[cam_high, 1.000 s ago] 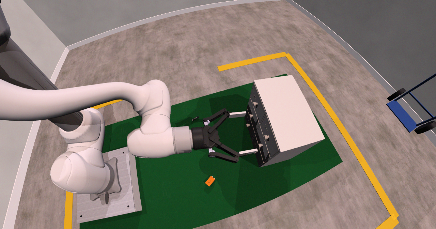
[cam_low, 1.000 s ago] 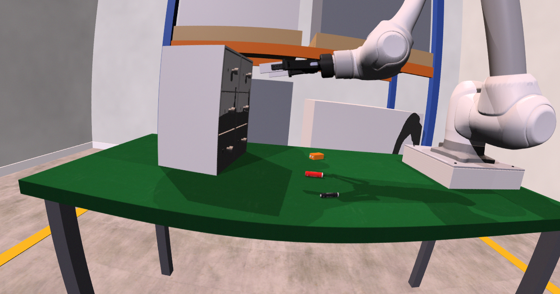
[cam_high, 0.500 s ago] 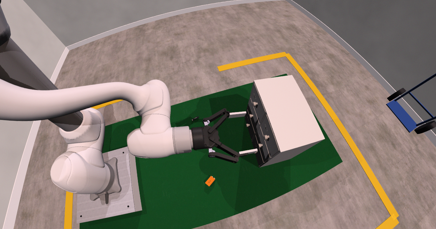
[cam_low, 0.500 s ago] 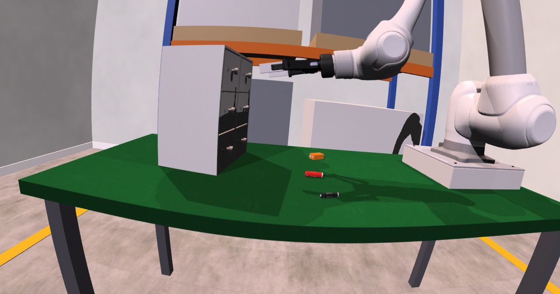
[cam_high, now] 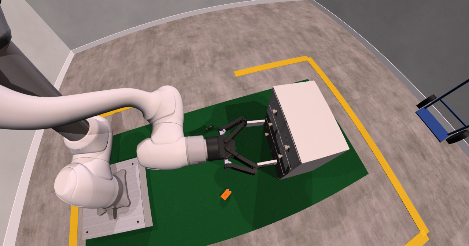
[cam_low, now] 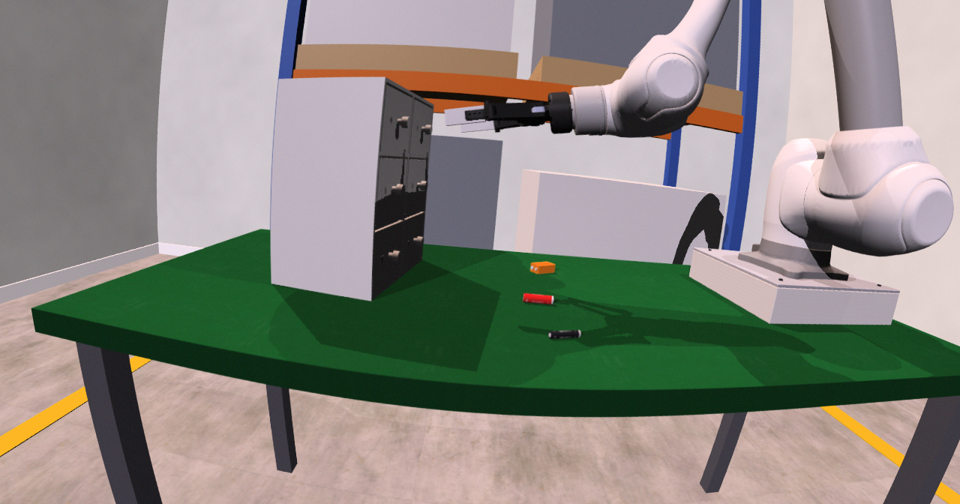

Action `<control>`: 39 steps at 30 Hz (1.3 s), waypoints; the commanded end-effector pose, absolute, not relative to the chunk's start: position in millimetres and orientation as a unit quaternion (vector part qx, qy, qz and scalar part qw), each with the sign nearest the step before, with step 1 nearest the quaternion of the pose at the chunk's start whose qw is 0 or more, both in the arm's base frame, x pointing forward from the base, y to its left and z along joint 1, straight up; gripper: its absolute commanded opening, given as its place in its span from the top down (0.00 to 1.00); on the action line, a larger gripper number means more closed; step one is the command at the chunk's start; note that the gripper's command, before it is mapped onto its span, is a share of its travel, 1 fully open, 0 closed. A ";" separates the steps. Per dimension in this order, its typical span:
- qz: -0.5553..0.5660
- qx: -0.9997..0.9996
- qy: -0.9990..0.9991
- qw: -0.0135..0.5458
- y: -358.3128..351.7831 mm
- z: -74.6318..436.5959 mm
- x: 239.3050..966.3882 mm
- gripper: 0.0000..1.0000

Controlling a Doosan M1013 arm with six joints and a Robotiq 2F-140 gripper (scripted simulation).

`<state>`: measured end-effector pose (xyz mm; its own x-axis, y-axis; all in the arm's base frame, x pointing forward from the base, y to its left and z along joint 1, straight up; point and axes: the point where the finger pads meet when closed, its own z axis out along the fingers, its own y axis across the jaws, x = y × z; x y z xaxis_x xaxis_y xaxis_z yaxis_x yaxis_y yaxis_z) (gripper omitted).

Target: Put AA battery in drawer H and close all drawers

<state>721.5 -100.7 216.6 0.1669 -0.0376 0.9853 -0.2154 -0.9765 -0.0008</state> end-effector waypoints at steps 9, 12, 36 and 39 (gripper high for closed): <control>0.638 0.762 -0.083 0.069 -100.6 217.0 721.2 0.00; 0.636 0.764 -0.084 0.069 -100.5 217.4 720.9 0.00; 0.575 0.811 -0.089 0.062 -98.2 228.4 709.8 0.00; 0.559 0.822 -0.090 0.061 -97.5 231.3 706.8 0.00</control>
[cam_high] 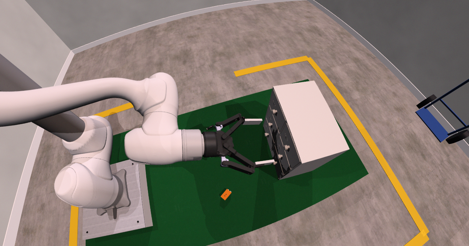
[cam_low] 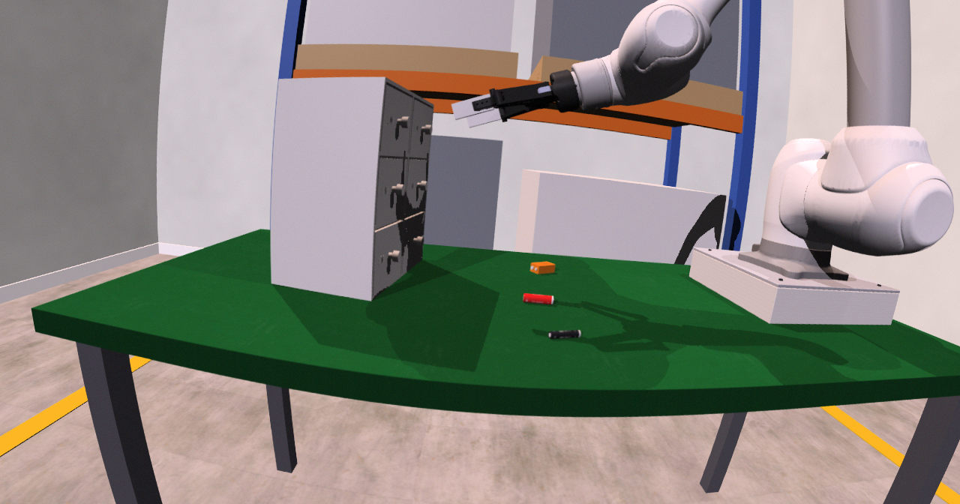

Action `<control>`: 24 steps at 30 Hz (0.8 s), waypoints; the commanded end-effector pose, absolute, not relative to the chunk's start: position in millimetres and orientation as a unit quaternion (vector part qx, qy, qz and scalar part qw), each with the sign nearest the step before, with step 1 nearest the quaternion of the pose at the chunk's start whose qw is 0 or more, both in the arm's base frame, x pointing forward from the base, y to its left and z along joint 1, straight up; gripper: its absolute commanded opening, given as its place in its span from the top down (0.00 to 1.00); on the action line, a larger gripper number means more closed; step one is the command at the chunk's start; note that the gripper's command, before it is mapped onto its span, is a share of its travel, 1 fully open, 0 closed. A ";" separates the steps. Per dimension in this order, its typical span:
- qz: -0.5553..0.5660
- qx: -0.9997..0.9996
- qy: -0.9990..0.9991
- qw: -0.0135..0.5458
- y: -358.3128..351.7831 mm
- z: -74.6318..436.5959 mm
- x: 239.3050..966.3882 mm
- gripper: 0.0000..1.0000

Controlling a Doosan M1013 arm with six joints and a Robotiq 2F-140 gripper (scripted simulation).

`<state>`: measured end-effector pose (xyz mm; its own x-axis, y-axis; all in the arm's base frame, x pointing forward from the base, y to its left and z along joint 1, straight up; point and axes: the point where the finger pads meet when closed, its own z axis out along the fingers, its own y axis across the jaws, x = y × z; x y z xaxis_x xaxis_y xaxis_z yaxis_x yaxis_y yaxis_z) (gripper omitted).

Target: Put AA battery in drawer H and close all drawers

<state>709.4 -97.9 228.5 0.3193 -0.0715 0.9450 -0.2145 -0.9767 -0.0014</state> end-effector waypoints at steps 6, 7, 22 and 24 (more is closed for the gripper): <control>0.533 0.839 -0.092 0.058 -96.7 235.7 702.4 0.00; 0.525 0.844 -0.092 0.057 -96.4 236.9 701.2 0.00; 0.467 0.877 -0.098 0.056 -97.6 245.6 690.5 0.00; 0.464 0.879 -0.099 0.056 -97.7 245.8 689.8 0.00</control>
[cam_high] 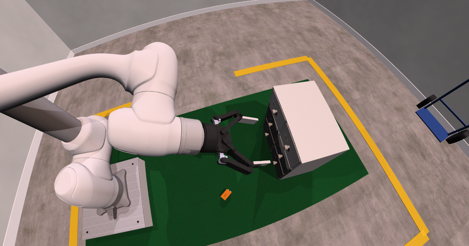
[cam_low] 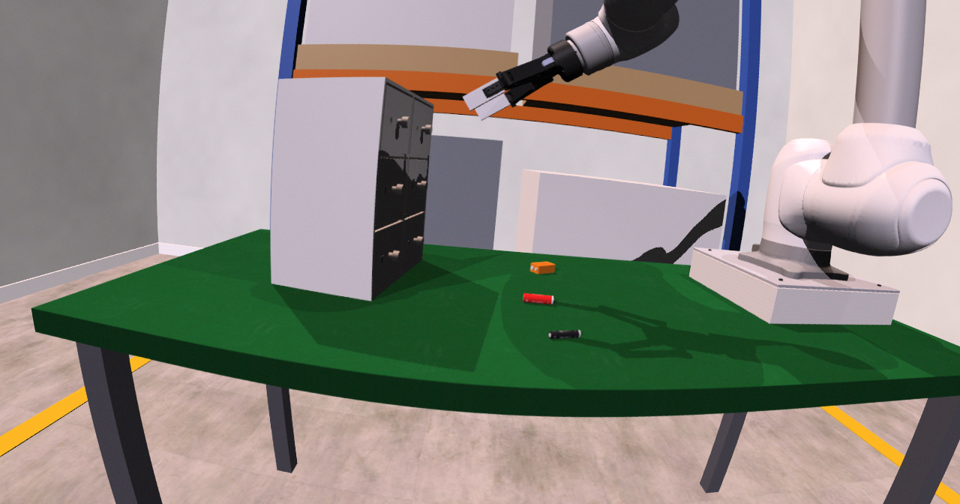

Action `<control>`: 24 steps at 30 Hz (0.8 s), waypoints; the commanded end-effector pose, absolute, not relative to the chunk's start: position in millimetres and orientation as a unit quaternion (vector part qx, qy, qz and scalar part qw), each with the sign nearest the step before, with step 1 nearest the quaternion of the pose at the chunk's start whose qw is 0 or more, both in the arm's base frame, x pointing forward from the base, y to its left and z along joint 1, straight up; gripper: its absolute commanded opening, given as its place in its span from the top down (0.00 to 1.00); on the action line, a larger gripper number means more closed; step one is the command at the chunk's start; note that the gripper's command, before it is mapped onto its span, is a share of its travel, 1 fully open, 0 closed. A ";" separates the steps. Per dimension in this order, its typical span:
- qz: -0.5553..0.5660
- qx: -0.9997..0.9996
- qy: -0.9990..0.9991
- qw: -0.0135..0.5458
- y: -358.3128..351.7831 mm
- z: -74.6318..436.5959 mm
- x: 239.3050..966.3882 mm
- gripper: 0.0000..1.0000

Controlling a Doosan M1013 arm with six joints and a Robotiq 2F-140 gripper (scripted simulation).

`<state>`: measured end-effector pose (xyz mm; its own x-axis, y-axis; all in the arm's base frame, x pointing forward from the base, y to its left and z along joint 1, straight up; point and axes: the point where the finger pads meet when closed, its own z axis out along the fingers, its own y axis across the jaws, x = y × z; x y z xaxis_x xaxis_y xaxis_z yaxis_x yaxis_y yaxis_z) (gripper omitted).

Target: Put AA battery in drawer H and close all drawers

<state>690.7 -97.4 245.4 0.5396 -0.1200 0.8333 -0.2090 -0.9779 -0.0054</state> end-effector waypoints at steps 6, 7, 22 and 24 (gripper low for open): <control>0.456 0.883 -0.097 0.051 -94.7 248.0 689.2 0.00; 0.455 0.884 -0.097 0.049 -93.7 248.6 689.4 0.00; 0.447 0.887 -0.101 0.056 -99.1 251.6 687.8 0.00; 0.445 0.888 -0.101 0.056 -99.3 251.7 687.4 0.00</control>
